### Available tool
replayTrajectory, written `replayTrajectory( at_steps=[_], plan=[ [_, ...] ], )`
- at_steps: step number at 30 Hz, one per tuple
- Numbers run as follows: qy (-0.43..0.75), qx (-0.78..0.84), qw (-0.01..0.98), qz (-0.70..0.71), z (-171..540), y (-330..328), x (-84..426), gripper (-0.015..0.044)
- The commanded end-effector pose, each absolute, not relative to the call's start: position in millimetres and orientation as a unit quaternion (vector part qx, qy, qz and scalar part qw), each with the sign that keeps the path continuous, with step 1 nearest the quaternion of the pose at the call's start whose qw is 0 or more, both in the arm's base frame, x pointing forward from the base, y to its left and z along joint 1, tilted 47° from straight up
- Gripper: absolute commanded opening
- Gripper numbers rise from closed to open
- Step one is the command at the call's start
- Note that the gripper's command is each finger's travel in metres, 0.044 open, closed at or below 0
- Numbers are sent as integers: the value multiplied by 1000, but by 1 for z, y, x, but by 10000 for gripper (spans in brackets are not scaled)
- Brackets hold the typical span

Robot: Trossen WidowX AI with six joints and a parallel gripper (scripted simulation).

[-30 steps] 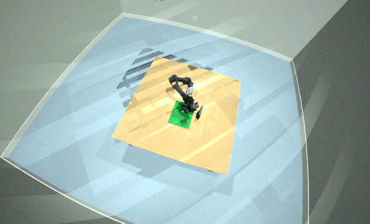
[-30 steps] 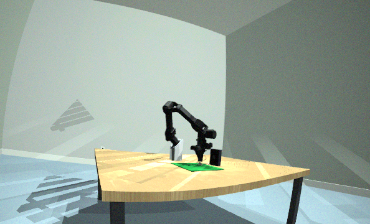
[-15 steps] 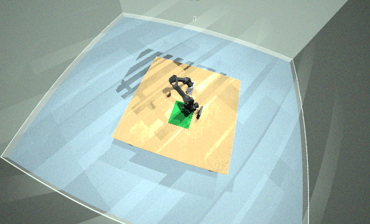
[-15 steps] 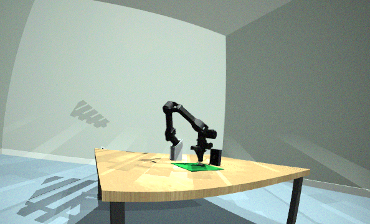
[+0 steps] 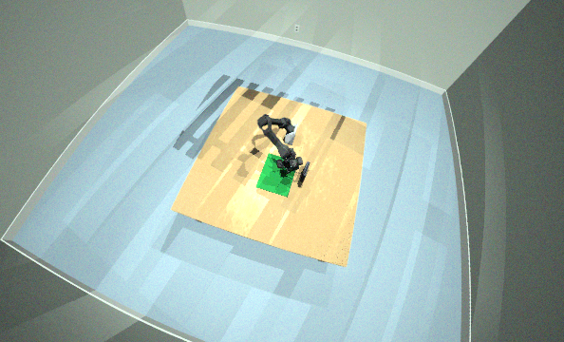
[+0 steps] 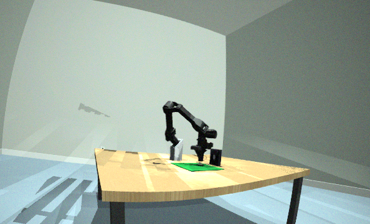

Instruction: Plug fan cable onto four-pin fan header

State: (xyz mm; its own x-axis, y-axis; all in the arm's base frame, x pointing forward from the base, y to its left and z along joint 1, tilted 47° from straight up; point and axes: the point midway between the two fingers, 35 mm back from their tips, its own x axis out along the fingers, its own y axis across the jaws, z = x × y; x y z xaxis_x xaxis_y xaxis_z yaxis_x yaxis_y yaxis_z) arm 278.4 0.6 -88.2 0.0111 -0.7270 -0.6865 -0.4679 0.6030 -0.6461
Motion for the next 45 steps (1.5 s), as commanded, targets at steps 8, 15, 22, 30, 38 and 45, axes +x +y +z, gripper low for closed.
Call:
replayTrajectory(
  at_steps=[8,15,22,30,38,45],
  plan=[
    [693,-432,566,-113,-88,1,278,0],
    [694,-434,564,-110,-87,1,276,0],
    [694,-436,563,-107,-87,1,275,0],
    [694,-439,561,-104,-88,0,273,0],
    [694,-439,560,-104,-89,-1,273,0],
    [694,-438,562,-106,-90,-1,274,0]
  ],
)
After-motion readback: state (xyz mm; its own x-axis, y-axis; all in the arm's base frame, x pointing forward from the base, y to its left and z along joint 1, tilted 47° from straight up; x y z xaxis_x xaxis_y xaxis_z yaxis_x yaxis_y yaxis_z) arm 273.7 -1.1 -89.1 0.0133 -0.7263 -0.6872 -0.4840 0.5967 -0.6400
